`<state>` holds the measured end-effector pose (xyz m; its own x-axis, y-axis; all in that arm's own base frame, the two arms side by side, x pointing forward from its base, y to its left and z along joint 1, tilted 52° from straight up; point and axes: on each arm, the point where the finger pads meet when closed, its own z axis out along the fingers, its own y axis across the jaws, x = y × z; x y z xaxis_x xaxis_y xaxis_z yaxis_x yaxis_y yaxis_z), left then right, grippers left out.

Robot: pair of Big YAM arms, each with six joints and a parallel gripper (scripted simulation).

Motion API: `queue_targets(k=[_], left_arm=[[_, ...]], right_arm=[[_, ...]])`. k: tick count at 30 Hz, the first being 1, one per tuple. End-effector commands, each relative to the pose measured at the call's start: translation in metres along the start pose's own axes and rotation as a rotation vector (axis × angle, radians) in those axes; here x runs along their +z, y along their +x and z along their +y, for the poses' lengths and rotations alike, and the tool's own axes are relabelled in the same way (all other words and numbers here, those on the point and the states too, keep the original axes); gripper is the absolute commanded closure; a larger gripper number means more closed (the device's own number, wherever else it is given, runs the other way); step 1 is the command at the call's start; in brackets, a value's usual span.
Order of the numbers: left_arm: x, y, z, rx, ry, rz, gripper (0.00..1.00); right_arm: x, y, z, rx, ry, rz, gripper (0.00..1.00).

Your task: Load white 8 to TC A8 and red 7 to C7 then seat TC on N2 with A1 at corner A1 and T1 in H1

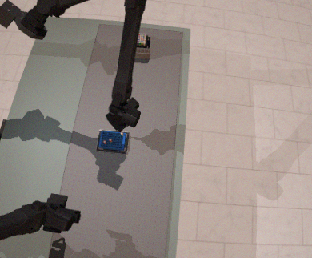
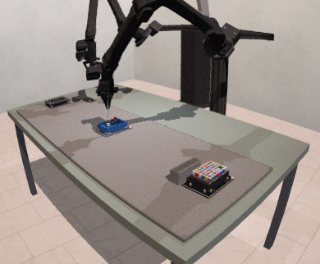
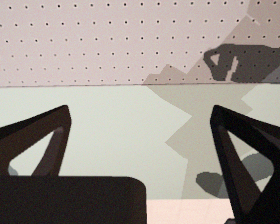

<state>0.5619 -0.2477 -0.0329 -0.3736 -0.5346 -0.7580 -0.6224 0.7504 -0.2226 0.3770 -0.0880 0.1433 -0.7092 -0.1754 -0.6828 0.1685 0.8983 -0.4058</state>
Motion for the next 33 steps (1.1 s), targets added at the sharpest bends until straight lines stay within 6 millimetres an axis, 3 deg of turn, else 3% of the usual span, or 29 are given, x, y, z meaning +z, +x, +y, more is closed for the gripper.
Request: queue_targets(k=[1, 33], left_arm=[[-0.0032, -0.0004, -0.0052, -0.001, 0.004, 0.0, 0.91], [-0.0026, -0.0023, -0.0061, -0.003, 0.003, -0.001, 0.91]], right_arm=[[-0.0015, -0.0047, -0.0009, -0.014, -0.001, -0.005, 0.0], [-0.0015, -0.0047, -0.0009, -0.014, -0.001, -0.005, 0.0]])
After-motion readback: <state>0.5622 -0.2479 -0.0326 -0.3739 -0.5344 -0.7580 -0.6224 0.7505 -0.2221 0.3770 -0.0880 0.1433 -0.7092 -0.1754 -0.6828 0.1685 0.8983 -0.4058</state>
